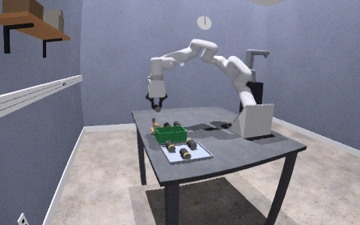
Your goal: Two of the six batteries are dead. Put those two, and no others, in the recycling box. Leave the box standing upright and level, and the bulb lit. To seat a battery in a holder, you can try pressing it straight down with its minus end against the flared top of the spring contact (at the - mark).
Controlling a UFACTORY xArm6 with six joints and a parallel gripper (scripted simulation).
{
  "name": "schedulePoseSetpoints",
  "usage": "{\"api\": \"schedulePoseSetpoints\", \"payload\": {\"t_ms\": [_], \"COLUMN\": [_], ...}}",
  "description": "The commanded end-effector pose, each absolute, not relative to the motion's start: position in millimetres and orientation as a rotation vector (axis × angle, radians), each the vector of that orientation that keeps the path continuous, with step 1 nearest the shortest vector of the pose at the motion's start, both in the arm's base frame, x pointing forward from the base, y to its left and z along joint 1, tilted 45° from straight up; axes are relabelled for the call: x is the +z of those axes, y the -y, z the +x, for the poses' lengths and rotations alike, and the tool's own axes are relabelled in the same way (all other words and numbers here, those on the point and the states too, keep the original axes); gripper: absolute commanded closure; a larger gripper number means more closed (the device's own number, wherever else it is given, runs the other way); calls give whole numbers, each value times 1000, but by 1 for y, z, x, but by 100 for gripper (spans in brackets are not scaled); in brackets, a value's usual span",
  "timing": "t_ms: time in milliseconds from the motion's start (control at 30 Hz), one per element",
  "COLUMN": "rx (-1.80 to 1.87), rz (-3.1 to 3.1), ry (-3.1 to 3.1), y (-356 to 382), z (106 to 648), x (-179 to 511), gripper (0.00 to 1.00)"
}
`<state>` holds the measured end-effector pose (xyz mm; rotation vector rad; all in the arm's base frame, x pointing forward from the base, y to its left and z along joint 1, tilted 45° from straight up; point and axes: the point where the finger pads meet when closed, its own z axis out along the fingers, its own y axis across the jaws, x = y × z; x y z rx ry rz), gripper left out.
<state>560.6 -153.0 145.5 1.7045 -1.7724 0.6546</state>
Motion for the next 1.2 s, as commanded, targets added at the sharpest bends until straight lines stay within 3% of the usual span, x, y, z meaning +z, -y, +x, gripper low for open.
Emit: {"api": "schedulePoseSetpoints", "payload": {"t_ms": [0,1167], "rx": [659,660], "rz": [1706,1705], "ry": [1774,1776], "y": [153,175], "z": [562,560], "x": [148,126], "gripper": [72,72]}}
